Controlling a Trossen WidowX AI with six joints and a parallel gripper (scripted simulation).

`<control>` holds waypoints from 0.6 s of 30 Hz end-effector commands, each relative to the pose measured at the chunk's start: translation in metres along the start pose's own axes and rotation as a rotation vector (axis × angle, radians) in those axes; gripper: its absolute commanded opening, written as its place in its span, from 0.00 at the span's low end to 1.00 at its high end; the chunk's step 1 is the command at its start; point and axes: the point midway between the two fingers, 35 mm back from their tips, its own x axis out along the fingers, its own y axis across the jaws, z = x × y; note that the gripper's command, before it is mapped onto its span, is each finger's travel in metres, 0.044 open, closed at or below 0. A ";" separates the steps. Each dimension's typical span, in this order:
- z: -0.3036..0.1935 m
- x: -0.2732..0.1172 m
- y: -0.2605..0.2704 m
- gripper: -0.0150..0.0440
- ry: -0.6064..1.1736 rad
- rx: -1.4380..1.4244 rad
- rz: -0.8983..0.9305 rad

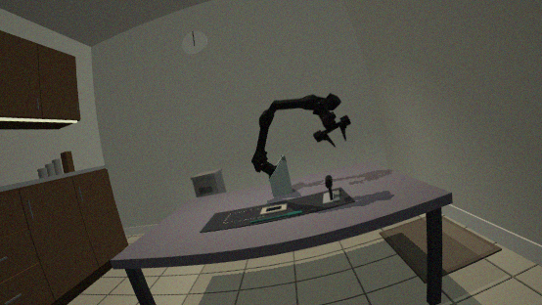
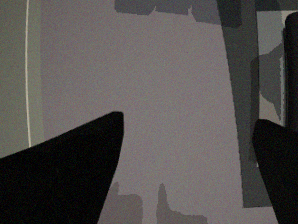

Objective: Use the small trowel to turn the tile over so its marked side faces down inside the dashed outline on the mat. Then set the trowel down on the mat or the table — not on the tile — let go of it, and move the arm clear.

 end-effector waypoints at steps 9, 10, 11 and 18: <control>0.021 0.079 -0.075 0.71 0.323 -0.002 -0.228; 0.021 0.085 -0.082 0.71 0.351 0.000 -0.245; 0.022 0.090 -0.090 0.71 0.380 0.002 -0.262; 0.022 0.098 -0.101 0.71 0.423 0.004 -0.286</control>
